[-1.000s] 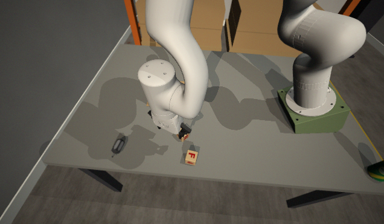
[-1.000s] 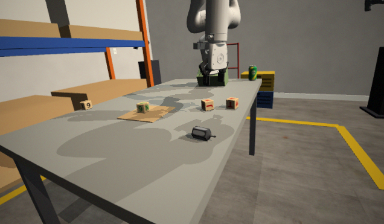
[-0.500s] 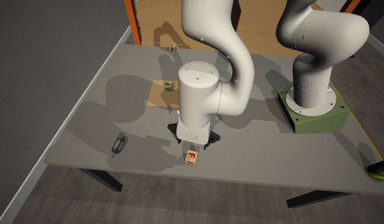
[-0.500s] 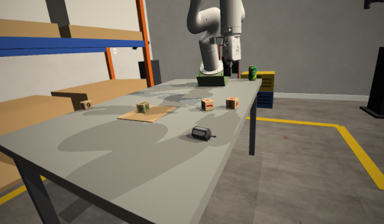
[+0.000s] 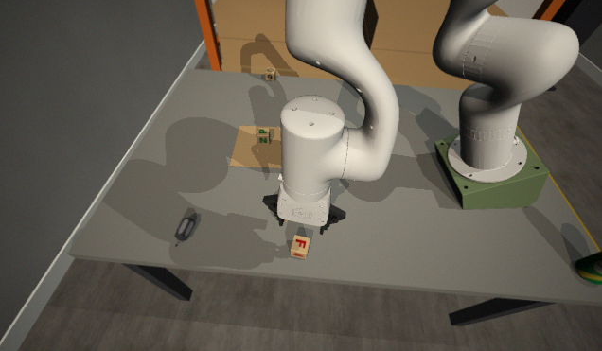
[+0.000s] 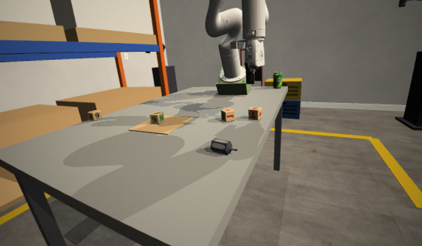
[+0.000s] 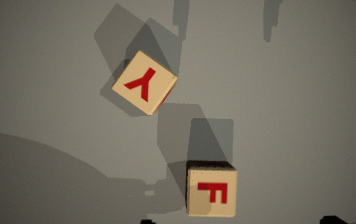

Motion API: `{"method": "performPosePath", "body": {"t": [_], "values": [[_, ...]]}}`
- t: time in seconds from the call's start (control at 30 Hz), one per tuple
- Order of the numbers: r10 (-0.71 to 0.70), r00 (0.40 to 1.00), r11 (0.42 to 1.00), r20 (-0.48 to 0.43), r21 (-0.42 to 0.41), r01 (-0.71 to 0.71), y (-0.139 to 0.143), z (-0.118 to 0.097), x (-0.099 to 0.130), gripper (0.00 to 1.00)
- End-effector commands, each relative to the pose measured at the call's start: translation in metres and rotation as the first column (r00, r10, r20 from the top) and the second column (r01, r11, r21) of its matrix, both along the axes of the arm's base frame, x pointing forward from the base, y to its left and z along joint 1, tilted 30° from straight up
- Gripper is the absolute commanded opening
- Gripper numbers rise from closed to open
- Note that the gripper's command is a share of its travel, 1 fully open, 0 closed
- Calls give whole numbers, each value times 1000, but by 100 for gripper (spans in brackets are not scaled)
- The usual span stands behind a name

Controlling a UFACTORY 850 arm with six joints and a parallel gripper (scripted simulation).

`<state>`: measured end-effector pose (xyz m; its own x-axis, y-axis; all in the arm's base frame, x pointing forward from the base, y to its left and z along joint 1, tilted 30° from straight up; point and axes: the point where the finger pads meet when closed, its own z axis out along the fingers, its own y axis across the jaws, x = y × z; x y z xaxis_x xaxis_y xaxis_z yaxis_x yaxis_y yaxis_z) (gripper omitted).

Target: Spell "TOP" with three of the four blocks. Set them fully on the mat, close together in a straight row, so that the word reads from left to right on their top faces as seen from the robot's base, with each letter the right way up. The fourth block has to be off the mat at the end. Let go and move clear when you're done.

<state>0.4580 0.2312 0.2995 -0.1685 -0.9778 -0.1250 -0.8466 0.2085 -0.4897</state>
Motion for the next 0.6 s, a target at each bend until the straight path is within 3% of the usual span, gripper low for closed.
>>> {"method": "performPosePath", "body": {"t": [0.0,0.4,0.53,0.57], "values": [[49,999,998,1,-28,-49,0,-1,1,100],[382,924,897,-32,-227,-379,1,-10,7,100],[429,902,869,-43,-255,-425,1,-12,8,100],[492,868,822,-62,-293,-487,1,-14,9,100]]}}
